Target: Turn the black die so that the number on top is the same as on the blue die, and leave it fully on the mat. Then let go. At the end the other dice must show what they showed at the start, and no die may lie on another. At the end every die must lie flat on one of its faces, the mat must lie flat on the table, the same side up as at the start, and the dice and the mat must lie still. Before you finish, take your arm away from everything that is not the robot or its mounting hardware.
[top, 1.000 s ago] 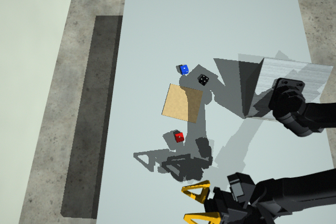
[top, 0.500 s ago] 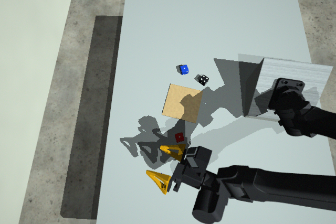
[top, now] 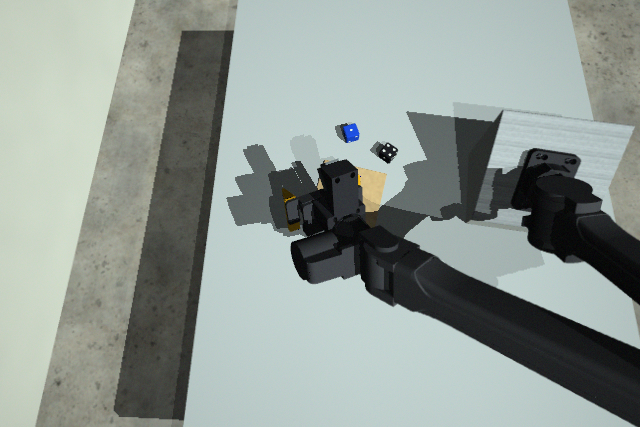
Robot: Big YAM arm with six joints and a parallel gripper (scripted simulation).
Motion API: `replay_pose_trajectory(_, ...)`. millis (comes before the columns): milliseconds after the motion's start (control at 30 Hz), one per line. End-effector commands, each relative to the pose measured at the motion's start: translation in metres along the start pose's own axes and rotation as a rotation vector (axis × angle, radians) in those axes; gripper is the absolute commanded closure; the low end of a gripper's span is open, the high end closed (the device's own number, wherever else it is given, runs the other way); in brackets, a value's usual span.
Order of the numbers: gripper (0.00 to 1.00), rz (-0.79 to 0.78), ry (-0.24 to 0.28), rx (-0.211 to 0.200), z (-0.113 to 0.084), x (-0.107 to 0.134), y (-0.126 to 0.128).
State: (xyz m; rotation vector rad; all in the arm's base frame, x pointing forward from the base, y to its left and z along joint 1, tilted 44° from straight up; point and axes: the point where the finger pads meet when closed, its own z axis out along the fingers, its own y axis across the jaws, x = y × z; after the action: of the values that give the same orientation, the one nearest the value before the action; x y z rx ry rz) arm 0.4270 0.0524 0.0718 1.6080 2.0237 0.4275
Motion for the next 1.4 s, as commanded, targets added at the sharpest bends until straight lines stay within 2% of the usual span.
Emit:
replay_pose_trajectory(0, 0.00, 0.037, 0.016, 0.147, 0.021, -0.038, -0.019)
replay_pose_trajectory(33, 0.00, 0.074, 0.065, 0.220, 0.028, -0.046, -0.039)
replay_pose_trajectory(67, 0.00, 0.077, 0.068, 0.225, 0.028, -0.047, -0.040)
replay_pose_trajectory(100, 0.00, 0.123, 0.122, 0.297, 0.033, -0.054, -0.060)
replay_pose_trajectory(133, 0.00, 0.161, 0.163, 0.346, 0.035, -0.059, -0.073)
replay_pose_trajectory(167, 0.00, 0.175, 0.178, 0.363, 0.036, -0.060, -0.078)
replay_pose_trajectory(200, 0.00, 0.232, 0.234, 0.421, 0.036, -0.065, -0.095)
replay_pose_trajectory(233, 0.00, 0.278, 0.277, 0.462, 0.036, -0.069, -0.107)
replay_pose_trajectory(267, 0.00, 0.291, 0.290, 0.473, 0.036, -0.070, -0.110)
replay_pose_trajectory(333, 0.00, 0.414, 0.397, 0.556, 0.031, -0.076, -0.134)
replay_pose_trajectory(367, 0.00, 0.470, 0.443, 0.585, 0.029, -0.078, -0.142)
replay_pose_trajectory(467, 0.00, 0.476, 0.448, 0.588, 0.028, -0.078, -0.143)
replay_pose_trajectory(533, 0.00, 0.592, 0.538, 0.634, 0.021, -0.082, -0.157)
replay_pose_trajectory(633, 0.00, 0.737, 0.644, 0.672, 0.012, -0.087, -0.169)
replay_pose_trajectory(733, 0.00, 0.835, 0.711, 0.687, 0.006, -0.091, -0.174)
replay_pose_trajectory(833, 0.00, 0.892, 0.752, 0.710, 0.000, -0.086, -0.183)
replay_pose_trajectory(900, 0.00, 0.869, 0.764, 0.717, 0.001, -0.079, -0.177)
replay_pose_trajectory(933, 0.00, 0.861, 0.756, 0.695, -0.003, -0.083, -0.172)
replay_pose_trajectory(1033, 0.00, 0.866, 0.748, 0.686, -0.002, -0.086, -0.173)
replay_pose_trajectory(1367, 0.00, 0.887, 0.748, 0.695, 0.000, -0.088, -0.178)
